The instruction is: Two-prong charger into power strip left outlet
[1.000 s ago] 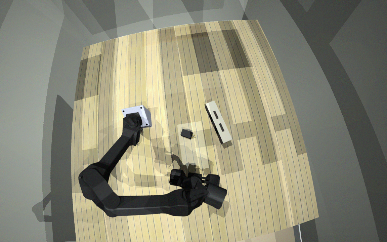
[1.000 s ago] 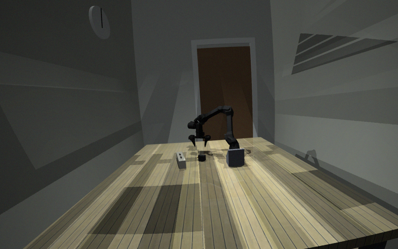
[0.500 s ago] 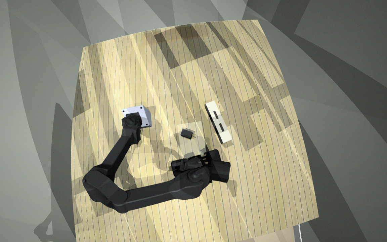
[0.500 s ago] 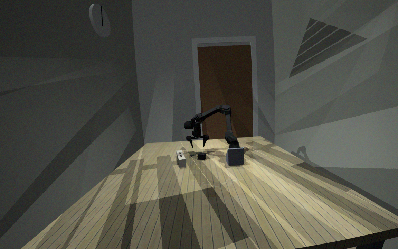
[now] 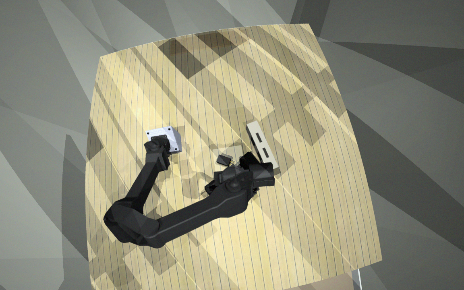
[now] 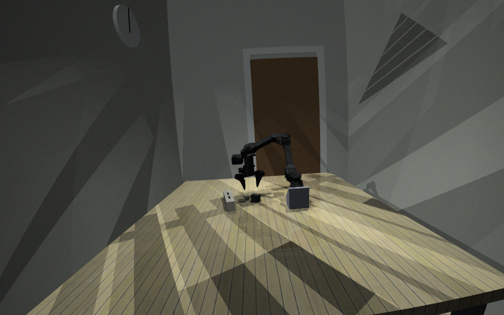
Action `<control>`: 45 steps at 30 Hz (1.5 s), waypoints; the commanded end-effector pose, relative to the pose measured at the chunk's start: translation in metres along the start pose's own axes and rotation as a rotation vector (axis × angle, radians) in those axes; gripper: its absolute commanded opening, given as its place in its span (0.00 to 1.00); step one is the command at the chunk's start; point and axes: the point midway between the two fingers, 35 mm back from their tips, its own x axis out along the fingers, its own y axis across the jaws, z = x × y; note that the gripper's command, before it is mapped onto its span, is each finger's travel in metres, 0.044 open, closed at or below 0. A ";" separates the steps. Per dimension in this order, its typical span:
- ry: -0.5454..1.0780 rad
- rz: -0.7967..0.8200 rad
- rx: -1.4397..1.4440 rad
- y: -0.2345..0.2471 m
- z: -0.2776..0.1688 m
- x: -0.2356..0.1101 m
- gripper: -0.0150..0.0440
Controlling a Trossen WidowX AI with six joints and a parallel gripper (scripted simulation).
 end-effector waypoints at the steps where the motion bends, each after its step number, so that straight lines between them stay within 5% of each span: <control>1: 0.011 -0.011 -0.117 0.005 -0.017 0.000 1.00; 19: 0.017 -0.053 -0.555 0.015 -0.075 -0.007 1.00; 45: 0.017 -0.052 -0.558 0.015 -0.074 0.021 1.00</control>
